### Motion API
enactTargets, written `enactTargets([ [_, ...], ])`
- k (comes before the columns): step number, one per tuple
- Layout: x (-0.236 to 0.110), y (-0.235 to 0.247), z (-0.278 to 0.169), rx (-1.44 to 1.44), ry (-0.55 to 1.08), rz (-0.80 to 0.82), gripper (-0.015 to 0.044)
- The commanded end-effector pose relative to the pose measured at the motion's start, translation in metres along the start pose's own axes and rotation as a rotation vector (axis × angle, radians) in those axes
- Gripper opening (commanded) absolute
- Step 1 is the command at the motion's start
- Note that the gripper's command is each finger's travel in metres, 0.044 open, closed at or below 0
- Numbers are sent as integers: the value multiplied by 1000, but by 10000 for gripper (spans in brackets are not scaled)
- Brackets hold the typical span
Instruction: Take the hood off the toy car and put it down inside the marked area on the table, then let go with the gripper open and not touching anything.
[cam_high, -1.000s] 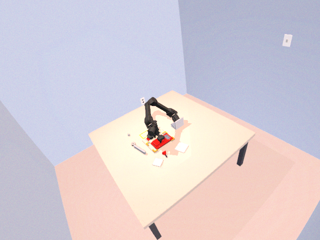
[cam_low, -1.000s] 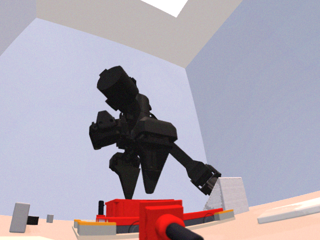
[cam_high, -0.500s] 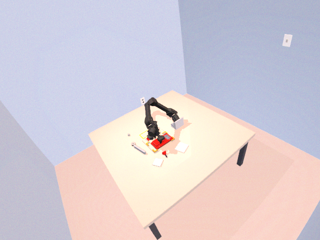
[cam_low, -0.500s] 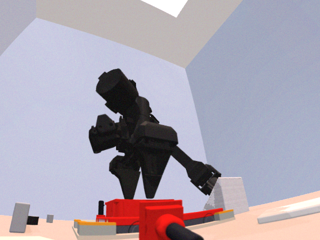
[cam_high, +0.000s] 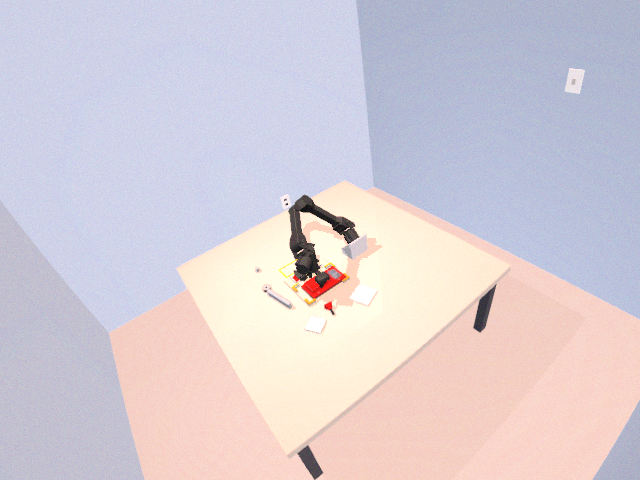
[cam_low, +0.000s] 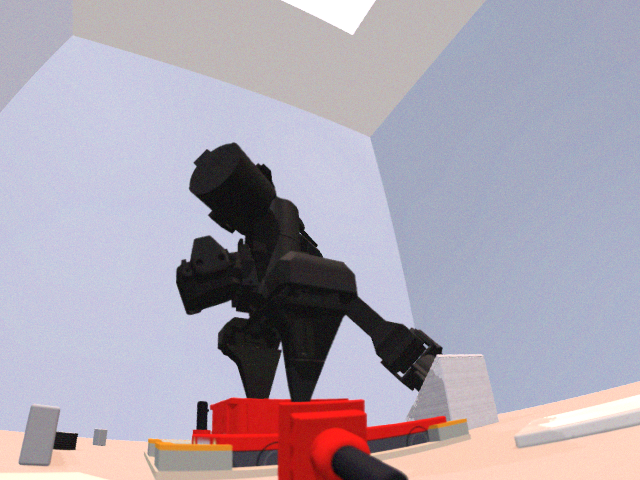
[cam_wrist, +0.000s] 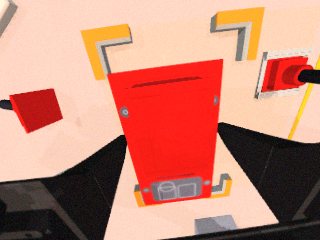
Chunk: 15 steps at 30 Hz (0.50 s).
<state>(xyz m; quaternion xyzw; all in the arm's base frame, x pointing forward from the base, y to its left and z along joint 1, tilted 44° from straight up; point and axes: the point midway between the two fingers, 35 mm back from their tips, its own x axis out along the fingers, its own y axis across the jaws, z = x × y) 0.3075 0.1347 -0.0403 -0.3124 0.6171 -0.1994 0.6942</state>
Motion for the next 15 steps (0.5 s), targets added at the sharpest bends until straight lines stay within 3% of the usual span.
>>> enactTargets([
  [1,3,-1,-1,-6,0,-6,440],
  [15,10,-1,-1,-6,0,-6,440],
])
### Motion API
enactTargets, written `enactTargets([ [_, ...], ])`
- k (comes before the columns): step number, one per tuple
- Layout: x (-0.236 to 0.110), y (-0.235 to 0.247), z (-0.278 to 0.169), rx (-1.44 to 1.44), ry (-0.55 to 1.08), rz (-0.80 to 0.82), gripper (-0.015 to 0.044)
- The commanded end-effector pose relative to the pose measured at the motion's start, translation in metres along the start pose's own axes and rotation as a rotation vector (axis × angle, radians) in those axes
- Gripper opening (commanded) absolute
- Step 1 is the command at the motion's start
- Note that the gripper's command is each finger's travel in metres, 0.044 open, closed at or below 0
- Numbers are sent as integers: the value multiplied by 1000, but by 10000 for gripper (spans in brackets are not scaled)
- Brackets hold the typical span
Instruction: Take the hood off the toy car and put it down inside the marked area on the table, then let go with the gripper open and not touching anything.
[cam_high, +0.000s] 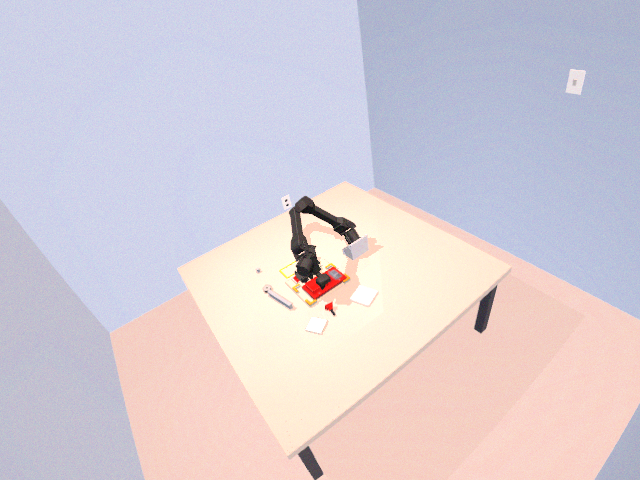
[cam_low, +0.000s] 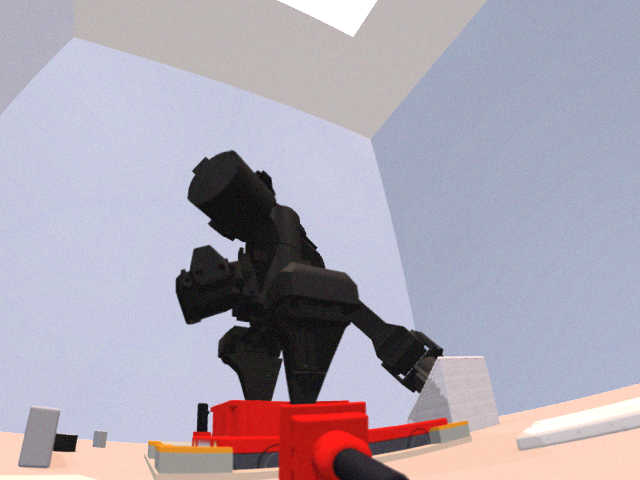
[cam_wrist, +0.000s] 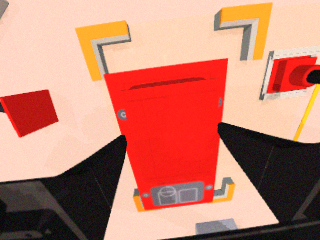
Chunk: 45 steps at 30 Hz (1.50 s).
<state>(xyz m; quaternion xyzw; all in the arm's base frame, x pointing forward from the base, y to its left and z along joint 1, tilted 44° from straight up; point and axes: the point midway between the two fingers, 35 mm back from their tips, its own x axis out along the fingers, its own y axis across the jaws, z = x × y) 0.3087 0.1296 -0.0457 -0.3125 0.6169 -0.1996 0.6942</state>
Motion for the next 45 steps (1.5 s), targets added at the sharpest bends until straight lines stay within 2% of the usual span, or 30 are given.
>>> enactTargets([
  [1,0,0,0,0,0,0,414],
  [4,0,0,0,0,0,0,335],
  [13,0,0,0,0,0,0,275],
  [23,-5,0,0,0,0,0,12],
  [24,-5,0,0,0,0,0,0],
  [45,-19,0,0,-1,1,1,0],
])
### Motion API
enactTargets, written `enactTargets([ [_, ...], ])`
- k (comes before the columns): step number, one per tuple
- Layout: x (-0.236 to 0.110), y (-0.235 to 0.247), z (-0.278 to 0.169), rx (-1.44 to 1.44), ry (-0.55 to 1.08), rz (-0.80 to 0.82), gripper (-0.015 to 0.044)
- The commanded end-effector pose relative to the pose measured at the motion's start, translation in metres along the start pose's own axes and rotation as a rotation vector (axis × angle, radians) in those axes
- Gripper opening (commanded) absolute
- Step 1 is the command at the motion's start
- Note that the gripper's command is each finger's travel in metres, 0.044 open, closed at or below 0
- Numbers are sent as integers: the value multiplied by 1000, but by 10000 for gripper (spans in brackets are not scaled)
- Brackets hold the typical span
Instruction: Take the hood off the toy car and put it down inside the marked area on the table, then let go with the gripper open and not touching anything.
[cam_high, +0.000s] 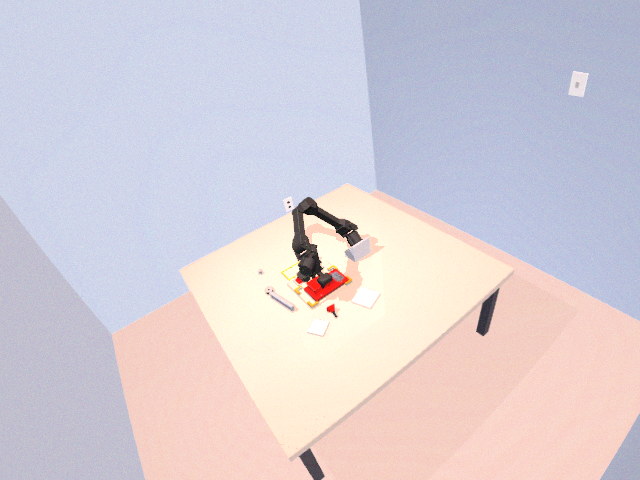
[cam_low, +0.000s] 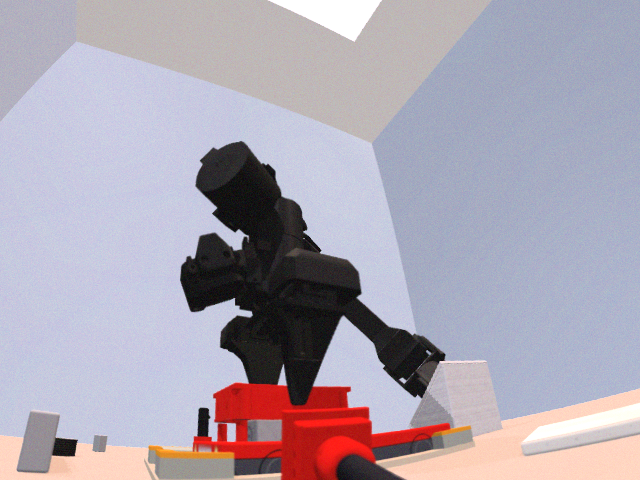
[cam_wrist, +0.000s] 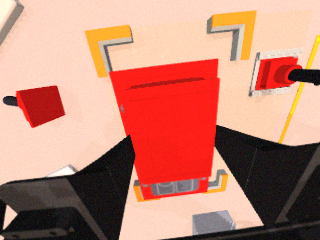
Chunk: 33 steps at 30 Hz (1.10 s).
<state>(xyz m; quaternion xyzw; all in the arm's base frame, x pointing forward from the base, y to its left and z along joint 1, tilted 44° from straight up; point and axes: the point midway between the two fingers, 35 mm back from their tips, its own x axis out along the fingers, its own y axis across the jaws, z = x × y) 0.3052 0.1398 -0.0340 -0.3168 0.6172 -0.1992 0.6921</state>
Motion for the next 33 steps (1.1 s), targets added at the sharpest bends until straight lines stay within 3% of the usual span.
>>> enactTargets([
  [1,-4,1,1,6,0,6,0],
  [15,-14,1,1,6,0,7,0],
  [29,-57,1,1,5,1,8,0],
  [33,-51,-5,2,-1,-1,4,0],
])
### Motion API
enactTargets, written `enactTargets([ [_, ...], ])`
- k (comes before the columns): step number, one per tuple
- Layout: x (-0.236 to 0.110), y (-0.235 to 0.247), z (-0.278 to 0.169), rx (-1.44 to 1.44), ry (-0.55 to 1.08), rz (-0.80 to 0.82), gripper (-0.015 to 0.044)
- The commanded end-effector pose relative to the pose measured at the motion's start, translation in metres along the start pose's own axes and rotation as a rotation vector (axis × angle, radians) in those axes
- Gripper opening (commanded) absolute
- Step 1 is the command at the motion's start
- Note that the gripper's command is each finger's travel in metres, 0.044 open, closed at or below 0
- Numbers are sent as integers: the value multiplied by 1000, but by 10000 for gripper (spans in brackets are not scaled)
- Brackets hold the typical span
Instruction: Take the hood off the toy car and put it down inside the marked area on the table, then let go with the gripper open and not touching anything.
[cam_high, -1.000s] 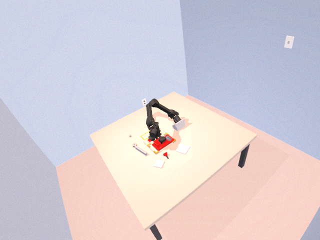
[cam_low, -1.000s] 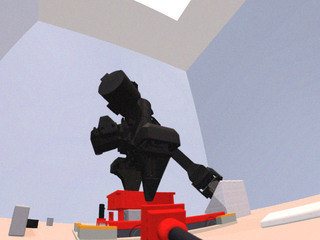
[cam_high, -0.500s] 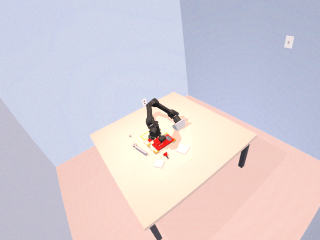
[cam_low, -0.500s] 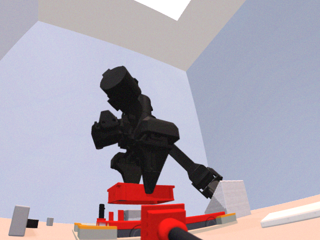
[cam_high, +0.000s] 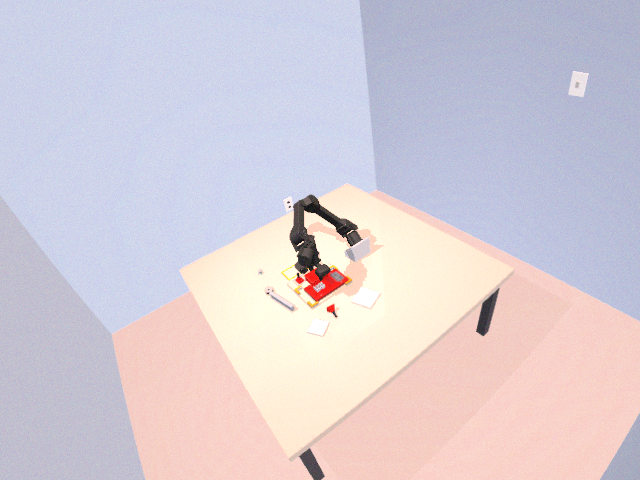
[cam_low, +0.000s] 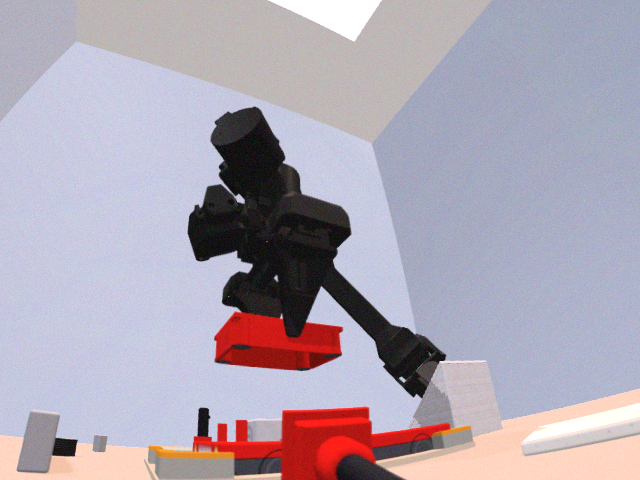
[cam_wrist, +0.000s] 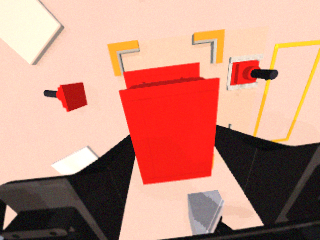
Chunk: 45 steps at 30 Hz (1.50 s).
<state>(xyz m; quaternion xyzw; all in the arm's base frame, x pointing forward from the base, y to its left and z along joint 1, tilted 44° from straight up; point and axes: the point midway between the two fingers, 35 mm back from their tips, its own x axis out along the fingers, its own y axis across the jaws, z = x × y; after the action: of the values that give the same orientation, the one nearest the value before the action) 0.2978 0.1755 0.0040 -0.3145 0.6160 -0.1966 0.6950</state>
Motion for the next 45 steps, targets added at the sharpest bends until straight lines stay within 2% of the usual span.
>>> enactTargets([
  [1,1,-10,2,-4,5,-2,0],
  [23,-5,-99,9,-5,5,10,0],
  [45,-7,-183,-6,-2,6,1,0],
])
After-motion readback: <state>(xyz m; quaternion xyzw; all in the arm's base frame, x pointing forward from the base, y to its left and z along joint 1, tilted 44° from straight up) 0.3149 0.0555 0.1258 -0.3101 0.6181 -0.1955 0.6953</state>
